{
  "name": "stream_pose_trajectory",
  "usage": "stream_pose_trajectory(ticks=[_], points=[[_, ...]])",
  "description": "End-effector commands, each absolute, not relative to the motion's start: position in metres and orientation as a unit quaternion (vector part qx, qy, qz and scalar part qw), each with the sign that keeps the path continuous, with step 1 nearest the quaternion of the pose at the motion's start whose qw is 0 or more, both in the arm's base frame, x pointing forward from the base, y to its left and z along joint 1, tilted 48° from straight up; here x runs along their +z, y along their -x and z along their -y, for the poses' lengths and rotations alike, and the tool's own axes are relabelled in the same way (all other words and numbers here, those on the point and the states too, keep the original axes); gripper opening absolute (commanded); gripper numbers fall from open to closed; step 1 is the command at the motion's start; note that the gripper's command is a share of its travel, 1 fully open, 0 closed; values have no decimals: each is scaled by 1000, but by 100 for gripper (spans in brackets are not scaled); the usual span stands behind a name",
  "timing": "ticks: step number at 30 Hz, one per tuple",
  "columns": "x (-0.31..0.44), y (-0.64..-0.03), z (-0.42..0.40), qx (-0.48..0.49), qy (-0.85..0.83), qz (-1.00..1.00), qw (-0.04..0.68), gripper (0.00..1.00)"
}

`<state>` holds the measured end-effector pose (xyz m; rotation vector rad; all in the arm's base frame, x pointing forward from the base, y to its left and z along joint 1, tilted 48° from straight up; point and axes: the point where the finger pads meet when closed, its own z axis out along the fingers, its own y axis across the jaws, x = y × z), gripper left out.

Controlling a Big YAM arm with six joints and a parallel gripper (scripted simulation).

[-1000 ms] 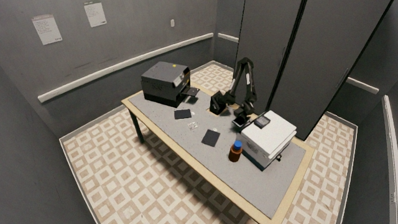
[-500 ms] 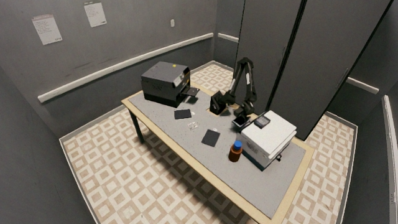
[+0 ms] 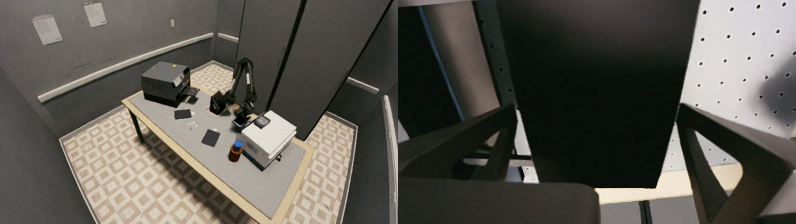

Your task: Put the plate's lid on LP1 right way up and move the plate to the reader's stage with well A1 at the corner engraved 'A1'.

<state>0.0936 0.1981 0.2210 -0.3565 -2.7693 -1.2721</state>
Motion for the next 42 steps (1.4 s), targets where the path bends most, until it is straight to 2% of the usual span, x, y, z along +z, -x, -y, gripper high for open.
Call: stream_pose_trajectory(ticks=[1,18,42], points=[[252,-101,-202,-438,111,892,15,100],[220,-95,-198,-418,123,899,34,100],[248,-100,-201,-434,114,894,17,100]])
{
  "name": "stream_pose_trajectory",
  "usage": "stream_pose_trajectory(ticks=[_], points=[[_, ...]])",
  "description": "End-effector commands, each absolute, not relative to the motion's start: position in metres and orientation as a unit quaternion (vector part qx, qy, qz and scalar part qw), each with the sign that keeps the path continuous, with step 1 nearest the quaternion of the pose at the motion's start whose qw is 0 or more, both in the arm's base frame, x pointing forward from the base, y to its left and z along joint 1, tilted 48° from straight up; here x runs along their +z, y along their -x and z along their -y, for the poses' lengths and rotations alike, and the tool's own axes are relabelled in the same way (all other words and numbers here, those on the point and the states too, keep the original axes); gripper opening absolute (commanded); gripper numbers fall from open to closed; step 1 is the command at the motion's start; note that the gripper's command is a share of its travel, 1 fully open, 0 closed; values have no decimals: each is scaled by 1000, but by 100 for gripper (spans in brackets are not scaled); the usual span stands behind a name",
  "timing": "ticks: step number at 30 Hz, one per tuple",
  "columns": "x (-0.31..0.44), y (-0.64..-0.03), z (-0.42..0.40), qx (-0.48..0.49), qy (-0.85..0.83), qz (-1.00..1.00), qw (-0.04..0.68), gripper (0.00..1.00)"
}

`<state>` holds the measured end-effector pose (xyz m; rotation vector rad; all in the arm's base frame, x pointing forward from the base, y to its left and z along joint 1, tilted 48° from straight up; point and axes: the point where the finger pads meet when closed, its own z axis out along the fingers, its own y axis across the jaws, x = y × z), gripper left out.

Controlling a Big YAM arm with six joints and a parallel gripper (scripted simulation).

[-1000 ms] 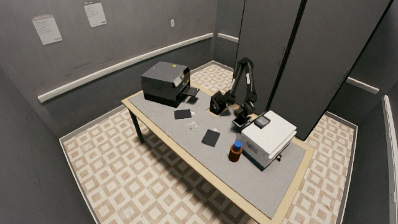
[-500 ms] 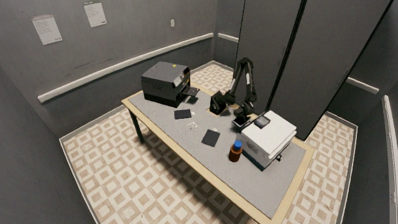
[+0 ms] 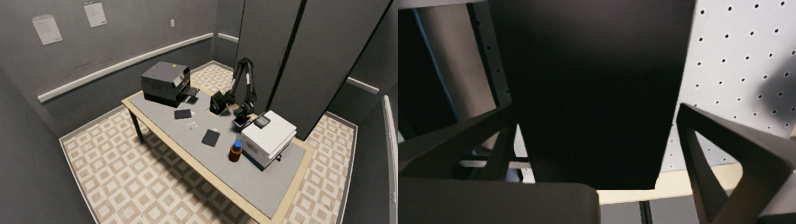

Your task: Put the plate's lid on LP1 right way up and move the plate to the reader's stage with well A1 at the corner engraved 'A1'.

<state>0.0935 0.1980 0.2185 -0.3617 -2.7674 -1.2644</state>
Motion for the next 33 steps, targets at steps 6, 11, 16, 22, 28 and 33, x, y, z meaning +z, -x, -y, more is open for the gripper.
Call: stream_pose_trajectory(ticks=[6,11,16,22,28,33], points=[[251,-100,-201,-436,112,893,14,100],[248,-100,-200,-434,113,894,16,100],[240,-99,-200,-429,116,896,21,100],[227,-97,-198,-420,120,899,29,100],[219,-96,-197,-415,123,901,35,100],[224,-97,-198,-411,125,902,38,100]])
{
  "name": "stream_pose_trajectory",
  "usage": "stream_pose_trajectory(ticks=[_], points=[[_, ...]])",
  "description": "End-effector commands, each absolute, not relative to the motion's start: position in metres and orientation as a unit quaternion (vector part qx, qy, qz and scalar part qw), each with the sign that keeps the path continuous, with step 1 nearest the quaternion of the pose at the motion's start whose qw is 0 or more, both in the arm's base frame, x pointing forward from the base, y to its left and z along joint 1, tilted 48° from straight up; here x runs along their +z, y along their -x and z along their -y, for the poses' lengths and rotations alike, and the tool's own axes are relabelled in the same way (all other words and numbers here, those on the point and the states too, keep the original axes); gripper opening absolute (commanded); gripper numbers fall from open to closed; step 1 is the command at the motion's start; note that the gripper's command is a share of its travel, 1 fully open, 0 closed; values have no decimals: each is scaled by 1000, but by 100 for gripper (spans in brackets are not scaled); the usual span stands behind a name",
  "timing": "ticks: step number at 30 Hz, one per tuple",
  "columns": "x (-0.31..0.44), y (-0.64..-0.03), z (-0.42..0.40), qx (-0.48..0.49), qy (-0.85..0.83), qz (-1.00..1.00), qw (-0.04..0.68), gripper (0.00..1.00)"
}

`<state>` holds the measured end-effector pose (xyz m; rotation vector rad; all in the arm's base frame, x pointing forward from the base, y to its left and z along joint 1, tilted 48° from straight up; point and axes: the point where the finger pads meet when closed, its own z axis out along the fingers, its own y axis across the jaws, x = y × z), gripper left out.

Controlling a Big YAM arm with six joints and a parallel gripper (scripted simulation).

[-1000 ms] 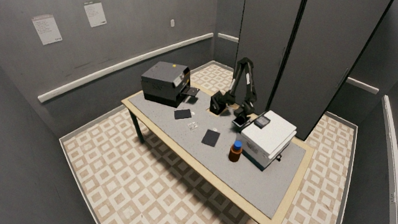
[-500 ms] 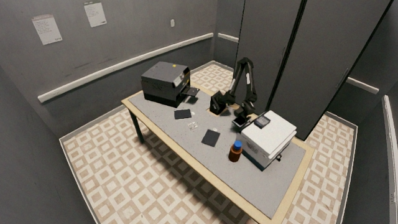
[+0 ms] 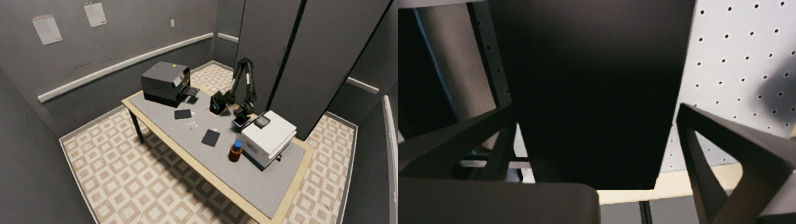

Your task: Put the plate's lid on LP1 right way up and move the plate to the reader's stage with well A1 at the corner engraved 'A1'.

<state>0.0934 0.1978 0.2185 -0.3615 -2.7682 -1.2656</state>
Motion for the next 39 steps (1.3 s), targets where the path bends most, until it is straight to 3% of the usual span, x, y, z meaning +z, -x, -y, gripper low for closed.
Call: stream_pose_trajectory(ticks=[1,39], points=[[226,-97,-198,-412,124,902,37,100],[229,-98,-200,-420,112,900,29,100]])
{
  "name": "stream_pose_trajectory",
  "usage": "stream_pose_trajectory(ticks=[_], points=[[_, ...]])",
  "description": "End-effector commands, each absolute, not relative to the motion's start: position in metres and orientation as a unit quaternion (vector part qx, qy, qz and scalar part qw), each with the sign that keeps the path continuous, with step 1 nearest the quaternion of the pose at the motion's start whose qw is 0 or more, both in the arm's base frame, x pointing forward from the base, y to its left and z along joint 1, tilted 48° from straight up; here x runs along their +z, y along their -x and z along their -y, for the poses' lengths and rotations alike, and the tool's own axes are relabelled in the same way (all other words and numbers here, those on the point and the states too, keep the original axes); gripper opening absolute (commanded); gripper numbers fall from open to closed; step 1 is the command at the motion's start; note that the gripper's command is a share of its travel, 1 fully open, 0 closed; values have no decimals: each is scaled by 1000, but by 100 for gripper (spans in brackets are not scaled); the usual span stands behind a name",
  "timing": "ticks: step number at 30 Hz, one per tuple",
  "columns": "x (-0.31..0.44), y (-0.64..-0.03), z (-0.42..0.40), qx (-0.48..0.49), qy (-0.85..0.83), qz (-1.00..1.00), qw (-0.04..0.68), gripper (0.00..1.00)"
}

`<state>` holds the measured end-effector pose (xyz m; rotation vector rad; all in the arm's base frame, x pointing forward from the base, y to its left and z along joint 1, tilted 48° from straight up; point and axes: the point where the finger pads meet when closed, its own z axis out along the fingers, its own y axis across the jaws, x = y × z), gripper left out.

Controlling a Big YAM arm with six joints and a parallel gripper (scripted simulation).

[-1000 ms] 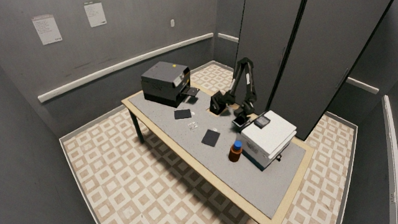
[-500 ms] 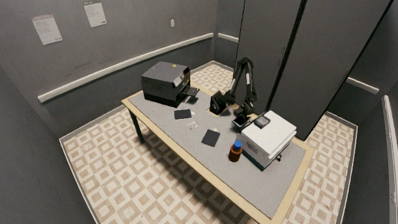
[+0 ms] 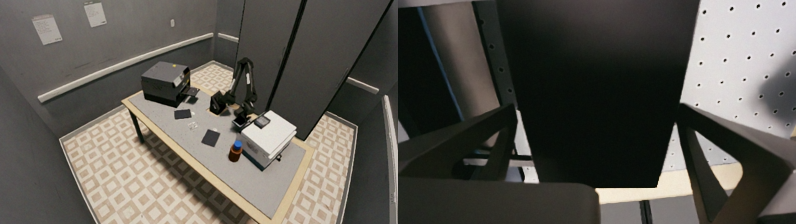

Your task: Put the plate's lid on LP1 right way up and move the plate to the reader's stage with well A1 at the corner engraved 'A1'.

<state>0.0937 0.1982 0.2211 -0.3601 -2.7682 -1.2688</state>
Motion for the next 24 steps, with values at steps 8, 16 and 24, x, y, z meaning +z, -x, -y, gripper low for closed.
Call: stream_pose_trajectory(ticks=[8,16,24], points=[[228,-98,-200,-420,112,900,29,85],[228,-98,-200,-420,112,900,29,85],[228,-98,-200,-420,112,900,29,85]])
